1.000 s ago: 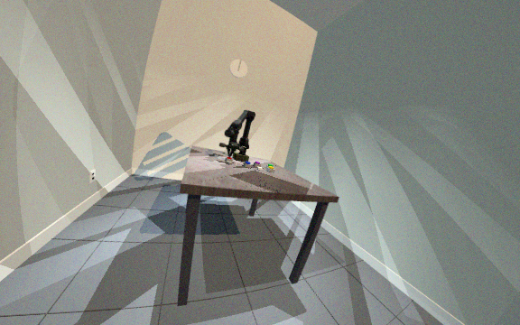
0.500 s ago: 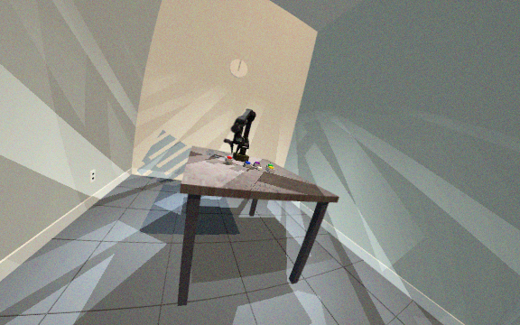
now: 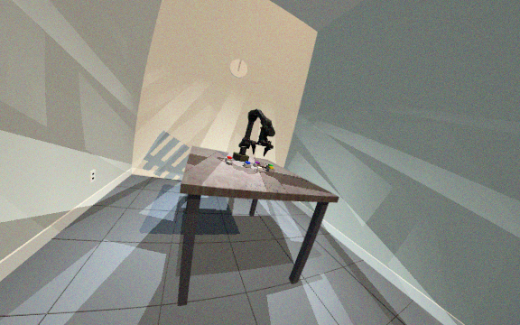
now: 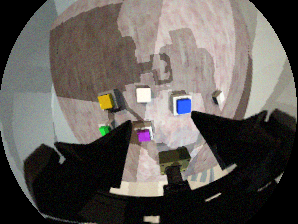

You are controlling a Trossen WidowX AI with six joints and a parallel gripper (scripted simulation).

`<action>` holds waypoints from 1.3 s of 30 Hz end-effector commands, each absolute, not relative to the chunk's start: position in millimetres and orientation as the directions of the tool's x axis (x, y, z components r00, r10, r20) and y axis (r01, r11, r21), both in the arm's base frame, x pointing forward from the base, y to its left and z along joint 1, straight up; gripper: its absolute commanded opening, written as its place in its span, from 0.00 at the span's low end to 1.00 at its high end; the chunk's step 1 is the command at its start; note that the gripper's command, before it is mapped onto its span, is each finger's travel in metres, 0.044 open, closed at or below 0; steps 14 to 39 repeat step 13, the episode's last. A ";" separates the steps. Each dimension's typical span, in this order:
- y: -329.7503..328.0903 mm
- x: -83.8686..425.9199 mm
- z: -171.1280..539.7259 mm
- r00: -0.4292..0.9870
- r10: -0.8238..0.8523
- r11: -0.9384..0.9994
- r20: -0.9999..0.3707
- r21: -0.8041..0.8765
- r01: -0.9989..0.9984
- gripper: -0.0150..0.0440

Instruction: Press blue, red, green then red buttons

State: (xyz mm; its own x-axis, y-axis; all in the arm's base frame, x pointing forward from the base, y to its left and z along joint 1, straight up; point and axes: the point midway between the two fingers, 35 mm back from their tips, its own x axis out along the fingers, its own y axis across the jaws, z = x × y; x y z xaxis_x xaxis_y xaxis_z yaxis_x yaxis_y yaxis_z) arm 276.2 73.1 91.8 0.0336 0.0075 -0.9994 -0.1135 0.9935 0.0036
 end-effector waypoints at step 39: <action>227.3 217.5 113.2 0.019 0.017 0.994 -1.000 0.014 -0.112 0.93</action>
